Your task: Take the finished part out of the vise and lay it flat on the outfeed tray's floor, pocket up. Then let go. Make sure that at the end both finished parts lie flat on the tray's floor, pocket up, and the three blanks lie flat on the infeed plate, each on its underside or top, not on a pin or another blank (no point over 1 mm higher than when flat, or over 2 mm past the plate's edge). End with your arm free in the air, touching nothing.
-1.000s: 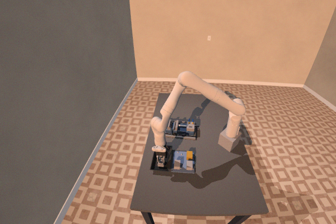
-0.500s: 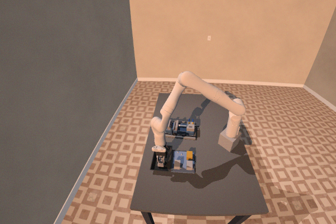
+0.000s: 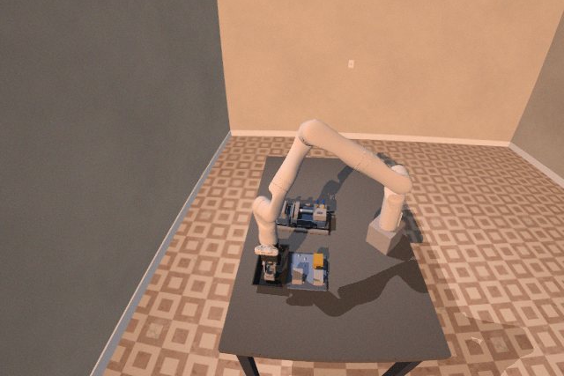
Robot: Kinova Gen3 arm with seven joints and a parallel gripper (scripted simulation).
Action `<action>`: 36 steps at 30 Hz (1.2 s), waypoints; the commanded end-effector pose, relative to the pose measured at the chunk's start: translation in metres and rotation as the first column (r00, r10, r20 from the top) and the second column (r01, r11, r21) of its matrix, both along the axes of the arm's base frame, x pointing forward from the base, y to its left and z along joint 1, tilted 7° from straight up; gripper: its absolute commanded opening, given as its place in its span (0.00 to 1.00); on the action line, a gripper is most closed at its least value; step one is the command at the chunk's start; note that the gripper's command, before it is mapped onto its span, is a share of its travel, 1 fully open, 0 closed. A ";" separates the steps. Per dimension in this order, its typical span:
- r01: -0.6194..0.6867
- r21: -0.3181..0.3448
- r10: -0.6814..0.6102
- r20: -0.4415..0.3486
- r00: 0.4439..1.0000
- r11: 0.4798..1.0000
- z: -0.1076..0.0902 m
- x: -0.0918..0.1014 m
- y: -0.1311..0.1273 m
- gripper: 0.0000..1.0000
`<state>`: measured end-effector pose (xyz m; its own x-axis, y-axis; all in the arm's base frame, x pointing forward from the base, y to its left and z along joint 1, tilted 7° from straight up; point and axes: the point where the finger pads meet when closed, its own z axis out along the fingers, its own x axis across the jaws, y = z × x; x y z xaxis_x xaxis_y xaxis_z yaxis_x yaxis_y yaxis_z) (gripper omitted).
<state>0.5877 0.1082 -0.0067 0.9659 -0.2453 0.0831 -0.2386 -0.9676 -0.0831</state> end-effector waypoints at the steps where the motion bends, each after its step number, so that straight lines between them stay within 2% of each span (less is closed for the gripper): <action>1: -0.005 -0.004 0.005 0.003 1.000 1.000 -0.001 0.002 0.000 0.00; 36: -0.008 -0.004 0.008 0.003 1.000 1.000 0.000 0.004 0.004 0.00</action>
